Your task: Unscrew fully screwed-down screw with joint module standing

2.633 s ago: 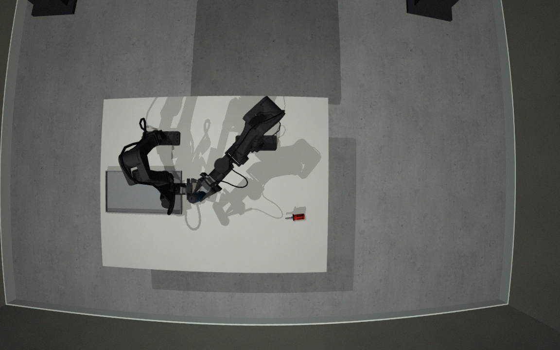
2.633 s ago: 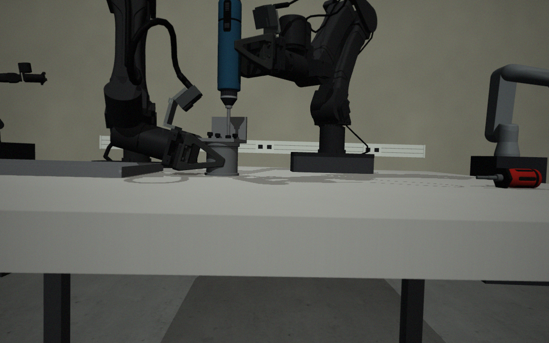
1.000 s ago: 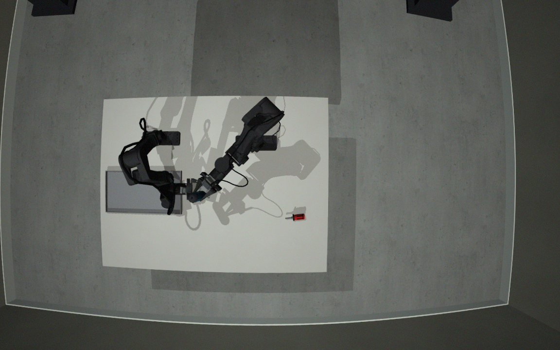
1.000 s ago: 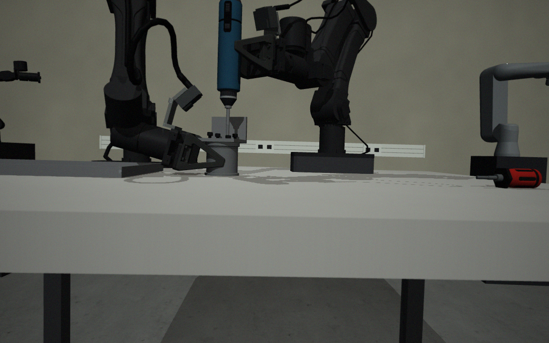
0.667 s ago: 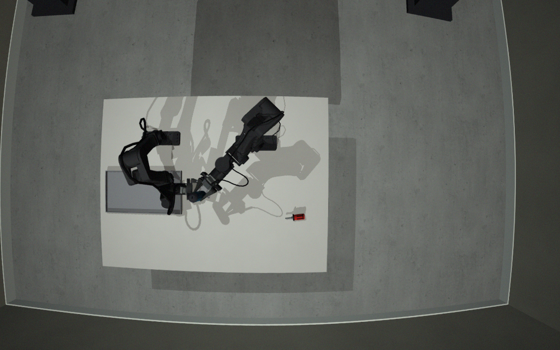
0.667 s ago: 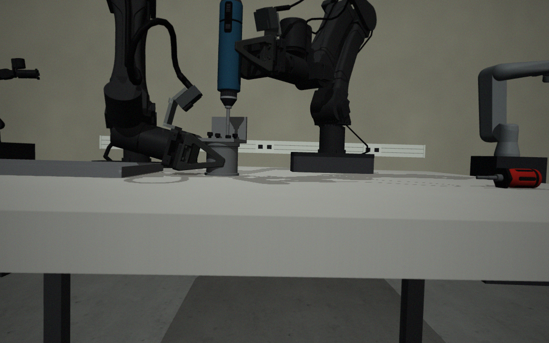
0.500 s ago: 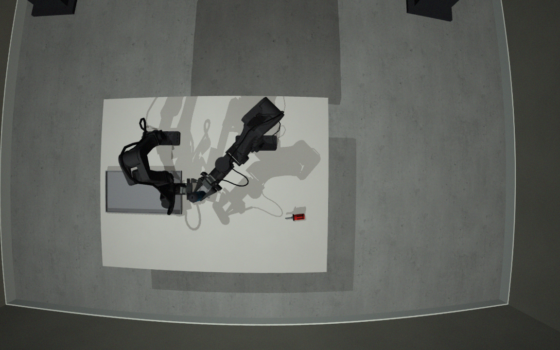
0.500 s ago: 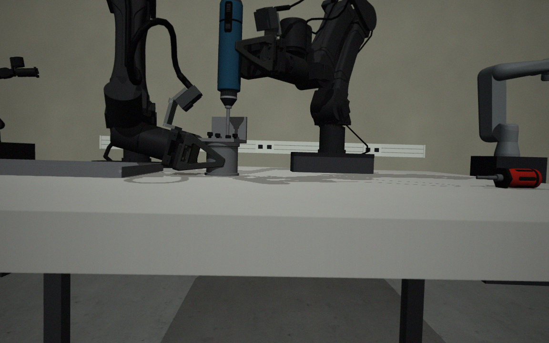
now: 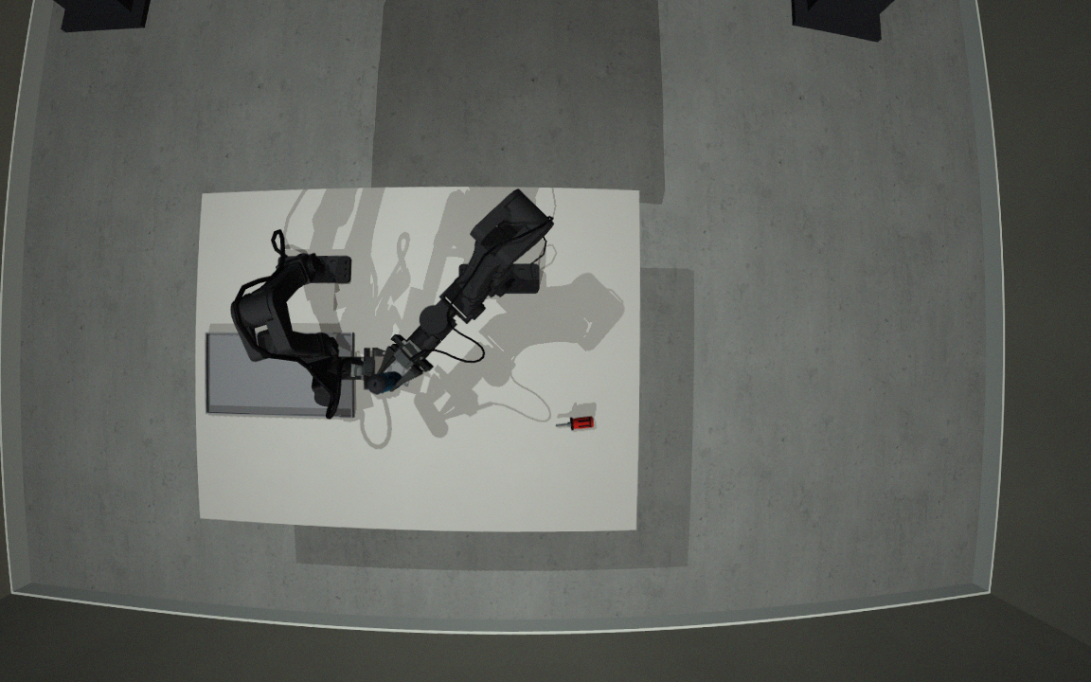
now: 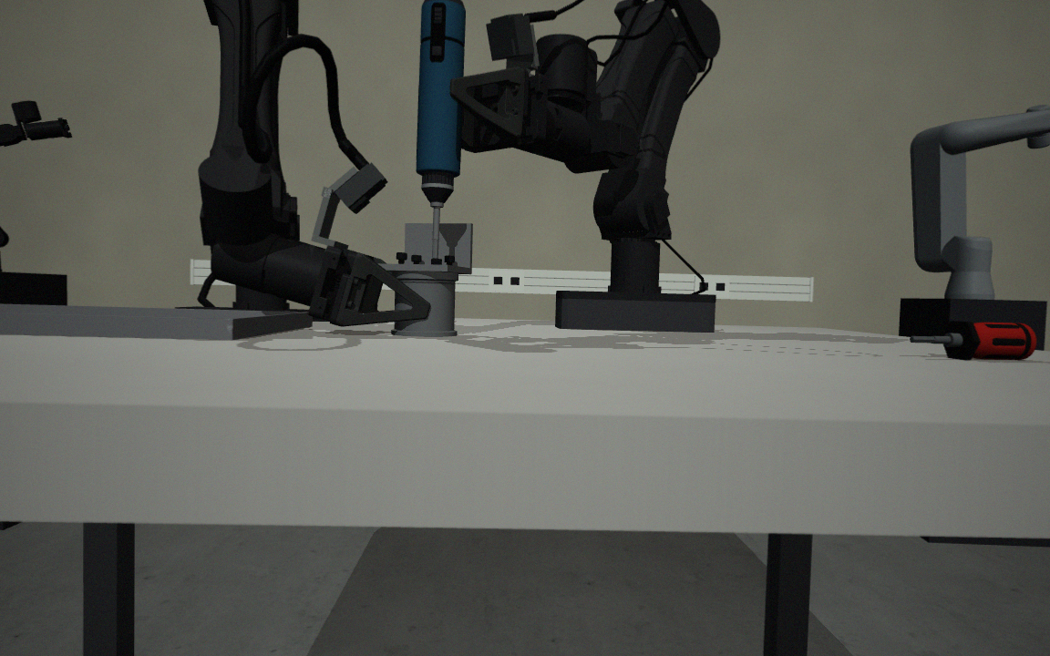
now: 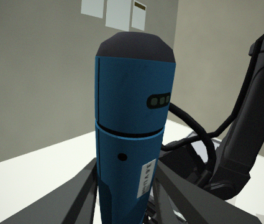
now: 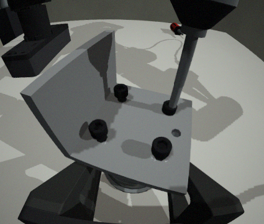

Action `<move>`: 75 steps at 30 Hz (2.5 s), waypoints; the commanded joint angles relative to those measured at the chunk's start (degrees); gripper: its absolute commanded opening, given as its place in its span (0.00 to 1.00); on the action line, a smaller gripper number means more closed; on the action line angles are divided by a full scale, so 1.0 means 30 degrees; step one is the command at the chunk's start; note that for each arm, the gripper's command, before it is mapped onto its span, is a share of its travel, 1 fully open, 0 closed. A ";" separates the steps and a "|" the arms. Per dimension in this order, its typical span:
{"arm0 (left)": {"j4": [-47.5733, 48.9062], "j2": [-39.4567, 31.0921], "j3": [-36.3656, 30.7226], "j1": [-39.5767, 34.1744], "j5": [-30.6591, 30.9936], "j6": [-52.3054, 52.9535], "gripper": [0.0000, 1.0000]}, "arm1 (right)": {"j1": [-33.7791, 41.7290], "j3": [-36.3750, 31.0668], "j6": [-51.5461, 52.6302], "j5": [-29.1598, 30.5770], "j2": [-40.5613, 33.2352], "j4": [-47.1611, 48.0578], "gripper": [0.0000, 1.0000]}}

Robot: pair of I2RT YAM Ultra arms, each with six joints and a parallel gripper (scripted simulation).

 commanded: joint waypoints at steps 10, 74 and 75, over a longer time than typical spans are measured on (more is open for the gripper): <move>0.1375 0.0045 0.0046 -0.0227 0.0060 -0.0016 0.42 | 0.0053 0.0023 -0.0022 -0.0124 -0.0100 0.0028 0.59; 0.1824 0.0286 -0.0476 0.0012 0.0230 -0.0020 0.42 | 0.0053 0.0023 -0.0022 -0.0124 -0.0100 0.0028 0.59; 0.1824 0.0325 -0.0570 0.0025 0.0232 -0.0022 0.42 | 0.0053 0.0023 -0.0022 -0.0124 -0.0100 0.0028 0.59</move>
